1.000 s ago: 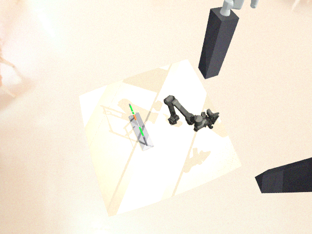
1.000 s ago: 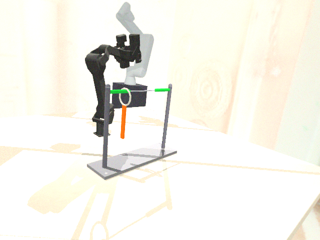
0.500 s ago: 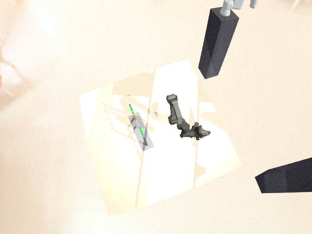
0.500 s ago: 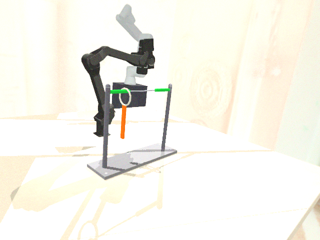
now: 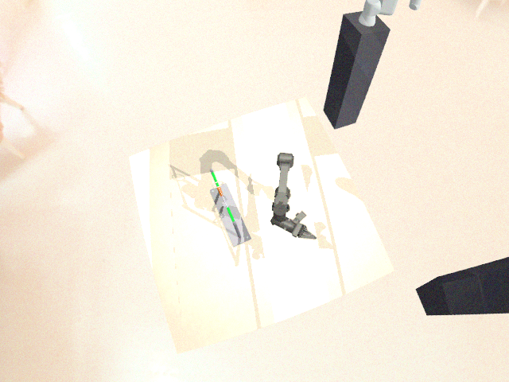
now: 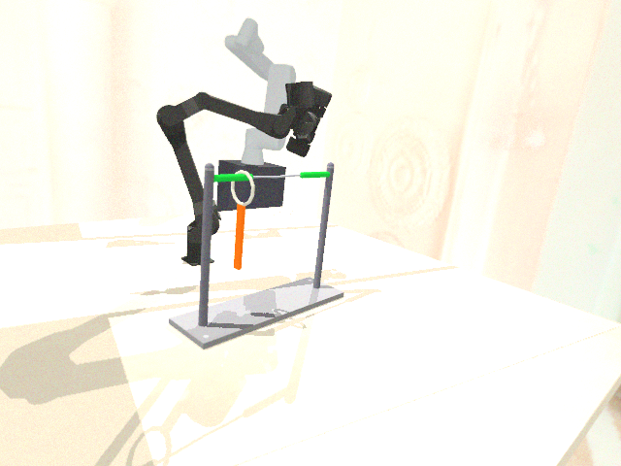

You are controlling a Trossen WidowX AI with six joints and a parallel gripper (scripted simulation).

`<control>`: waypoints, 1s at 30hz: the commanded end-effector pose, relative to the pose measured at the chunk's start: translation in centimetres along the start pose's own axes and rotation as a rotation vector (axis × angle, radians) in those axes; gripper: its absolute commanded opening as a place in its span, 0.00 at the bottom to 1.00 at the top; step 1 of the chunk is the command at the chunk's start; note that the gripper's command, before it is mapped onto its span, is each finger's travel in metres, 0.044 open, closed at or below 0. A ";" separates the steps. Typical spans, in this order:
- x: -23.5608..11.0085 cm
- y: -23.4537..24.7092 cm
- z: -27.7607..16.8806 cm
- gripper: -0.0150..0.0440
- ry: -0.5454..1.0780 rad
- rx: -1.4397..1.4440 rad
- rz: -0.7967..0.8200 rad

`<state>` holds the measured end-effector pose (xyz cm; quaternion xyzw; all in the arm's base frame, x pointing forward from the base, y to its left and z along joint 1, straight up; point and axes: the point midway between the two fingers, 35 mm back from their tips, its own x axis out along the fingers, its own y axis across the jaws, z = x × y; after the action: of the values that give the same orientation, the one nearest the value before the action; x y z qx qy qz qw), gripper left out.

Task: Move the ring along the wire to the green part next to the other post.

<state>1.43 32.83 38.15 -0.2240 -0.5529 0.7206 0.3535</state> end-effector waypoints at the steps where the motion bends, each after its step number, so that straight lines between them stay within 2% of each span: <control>1: -2.4 -0.4 -2.4 0.53 0.113 0.066 -0.040; 16: -14.1 -1.8 -9.2 0.53 0.521 0.314 -0.271; 30: -26.9 -2.3 -11.0 0.53 0.861 0.484 -0.589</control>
<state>25.51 21.86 35.64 -0.2522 -0.2437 0.5736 0.7403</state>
